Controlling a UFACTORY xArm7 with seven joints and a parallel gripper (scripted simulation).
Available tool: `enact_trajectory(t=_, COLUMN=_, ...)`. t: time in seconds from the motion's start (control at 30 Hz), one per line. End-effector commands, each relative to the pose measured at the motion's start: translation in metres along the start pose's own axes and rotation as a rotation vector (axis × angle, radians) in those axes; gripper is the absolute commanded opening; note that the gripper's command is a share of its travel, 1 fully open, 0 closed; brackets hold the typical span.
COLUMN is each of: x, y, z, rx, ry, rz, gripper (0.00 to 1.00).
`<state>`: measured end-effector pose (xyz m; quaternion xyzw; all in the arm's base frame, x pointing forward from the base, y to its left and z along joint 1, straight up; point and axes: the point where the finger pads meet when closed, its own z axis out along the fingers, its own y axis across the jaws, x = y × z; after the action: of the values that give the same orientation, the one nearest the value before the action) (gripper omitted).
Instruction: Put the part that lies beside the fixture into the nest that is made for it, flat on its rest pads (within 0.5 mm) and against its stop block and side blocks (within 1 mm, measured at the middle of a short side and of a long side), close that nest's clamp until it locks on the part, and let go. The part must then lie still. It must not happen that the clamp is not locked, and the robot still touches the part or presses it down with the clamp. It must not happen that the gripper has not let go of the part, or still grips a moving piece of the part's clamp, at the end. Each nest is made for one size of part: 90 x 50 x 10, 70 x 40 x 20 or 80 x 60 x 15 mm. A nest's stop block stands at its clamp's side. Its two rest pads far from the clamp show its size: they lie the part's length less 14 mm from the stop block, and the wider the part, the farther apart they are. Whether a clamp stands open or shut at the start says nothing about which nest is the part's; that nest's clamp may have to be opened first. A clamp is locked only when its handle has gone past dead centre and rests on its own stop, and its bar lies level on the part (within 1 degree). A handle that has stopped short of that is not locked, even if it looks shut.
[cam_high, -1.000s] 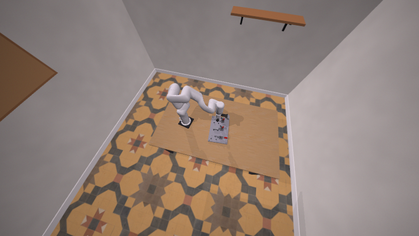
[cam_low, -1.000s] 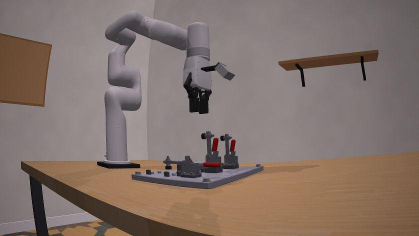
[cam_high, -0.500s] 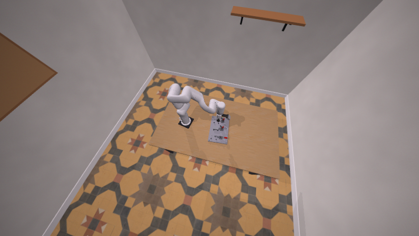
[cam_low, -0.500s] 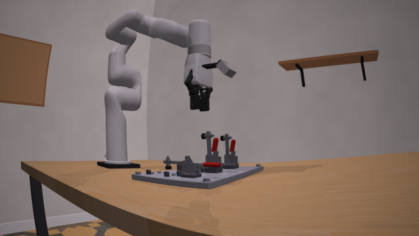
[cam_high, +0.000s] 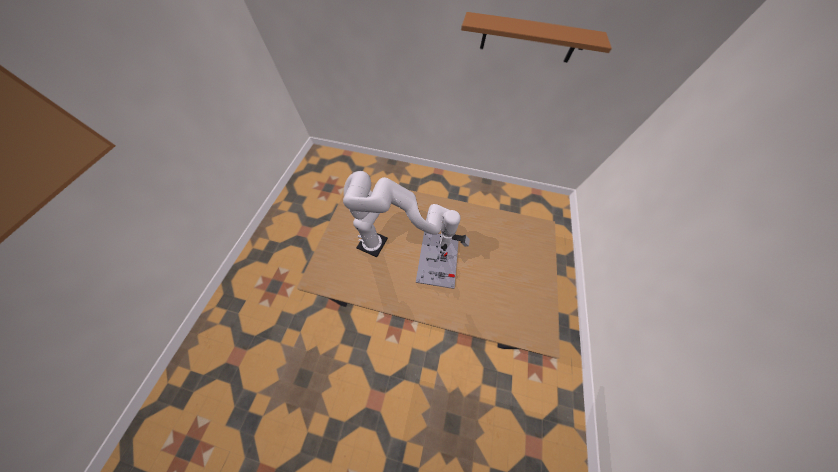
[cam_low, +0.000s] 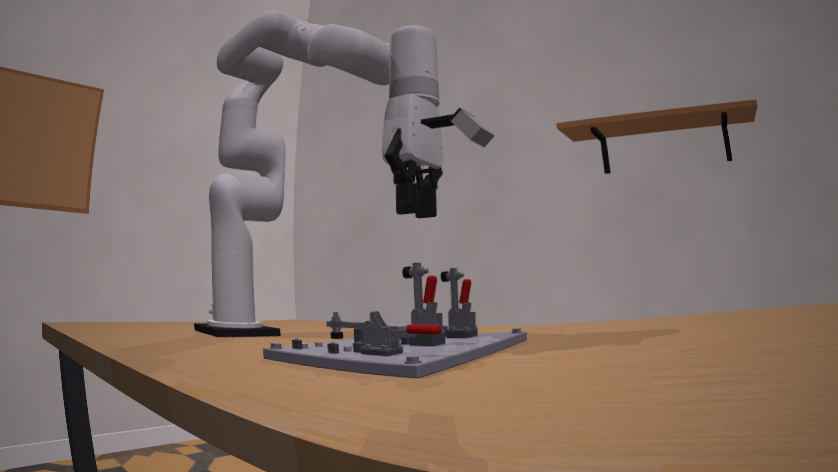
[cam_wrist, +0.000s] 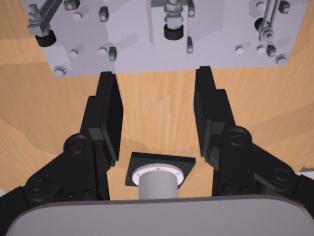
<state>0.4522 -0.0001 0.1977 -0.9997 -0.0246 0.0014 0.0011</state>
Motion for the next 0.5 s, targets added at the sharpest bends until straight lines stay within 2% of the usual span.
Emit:
enact_trajectory(t=0.0, x=0.013, y=0.006, z=-0.002, rx=0.0, ry=0.003, rz=-0.001, gripper=0.47)
enact_trajectory(t=0.47, x=0.025, y=0.014, z=-0.002, rx=0.0, ry=0.003, rz=-0.001, gripper=0.47)
